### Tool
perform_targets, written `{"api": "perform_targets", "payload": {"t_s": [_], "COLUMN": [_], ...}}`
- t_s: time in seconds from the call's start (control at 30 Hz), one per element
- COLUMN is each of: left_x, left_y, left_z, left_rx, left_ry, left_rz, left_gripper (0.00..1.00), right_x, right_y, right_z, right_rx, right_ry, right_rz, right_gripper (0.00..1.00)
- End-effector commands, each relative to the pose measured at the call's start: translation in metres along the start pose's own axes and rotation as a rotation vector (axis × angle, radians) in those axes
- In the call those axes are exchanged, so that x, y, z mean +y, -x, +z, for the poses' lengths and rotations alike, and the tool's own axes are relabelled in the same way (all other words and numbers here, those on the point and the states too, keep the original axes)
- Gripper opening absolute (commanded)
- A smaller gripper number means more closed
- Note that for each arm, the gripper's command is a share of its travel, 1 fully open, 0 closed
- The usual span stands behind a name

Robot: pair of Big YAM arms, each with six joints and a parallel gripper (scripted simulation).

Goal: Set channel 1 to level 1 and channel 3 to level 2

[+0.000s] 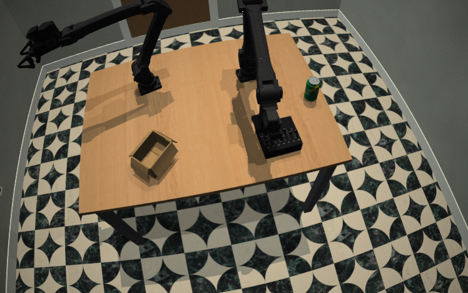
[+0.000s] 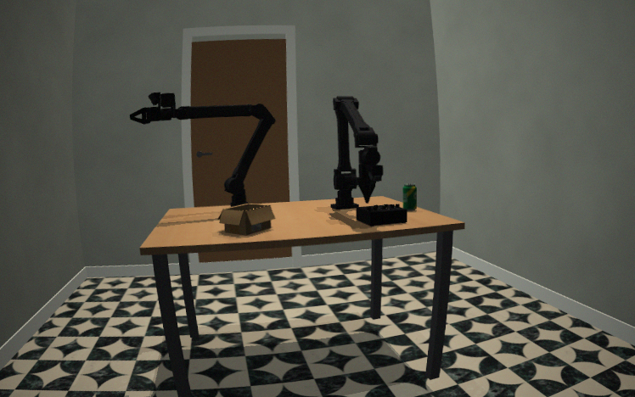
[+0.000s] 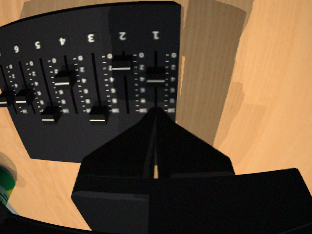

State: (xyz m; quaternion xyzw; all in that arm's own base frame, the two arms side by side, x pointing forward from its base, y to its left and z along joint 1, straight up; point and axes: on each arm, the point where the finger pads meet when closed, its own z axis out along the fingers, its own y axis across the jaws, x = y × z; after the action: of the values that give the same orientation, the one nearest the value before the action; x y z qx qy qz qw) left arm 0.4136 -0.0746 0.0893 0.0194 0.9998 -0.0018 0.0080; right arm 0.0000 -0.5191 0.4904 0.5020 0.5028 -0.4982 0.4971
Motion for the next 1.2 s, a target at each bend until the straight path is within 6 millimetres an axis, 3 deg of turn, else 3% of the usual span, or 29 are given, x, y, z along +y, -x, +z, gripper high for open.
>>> {"api": "perform_targets", "payload": {"t_s": [0.0, 1.17], "left_x": [-0.0011, -0.0042], "left_y": [0.0011, -0.0008], "left_z": [0.0109, 0.0051], "left_rx": [0.018, 0.001], "left_ry": [0.005, 0.002], "left_rz": [-0.004, 0.002], "left_gripper": [0.00, 0.00], "right_x": [-0.0030, -0.0030], "right_y": [0.0244, 0.0244], "right_z": [-0.0007, -0.0007], "right_rx": [-0.059, -0.059], "right_ry": [-0.003, -0.003], "right_rz": [0.008, 0.008], "right_gripper": [1.00, 1.00]}}
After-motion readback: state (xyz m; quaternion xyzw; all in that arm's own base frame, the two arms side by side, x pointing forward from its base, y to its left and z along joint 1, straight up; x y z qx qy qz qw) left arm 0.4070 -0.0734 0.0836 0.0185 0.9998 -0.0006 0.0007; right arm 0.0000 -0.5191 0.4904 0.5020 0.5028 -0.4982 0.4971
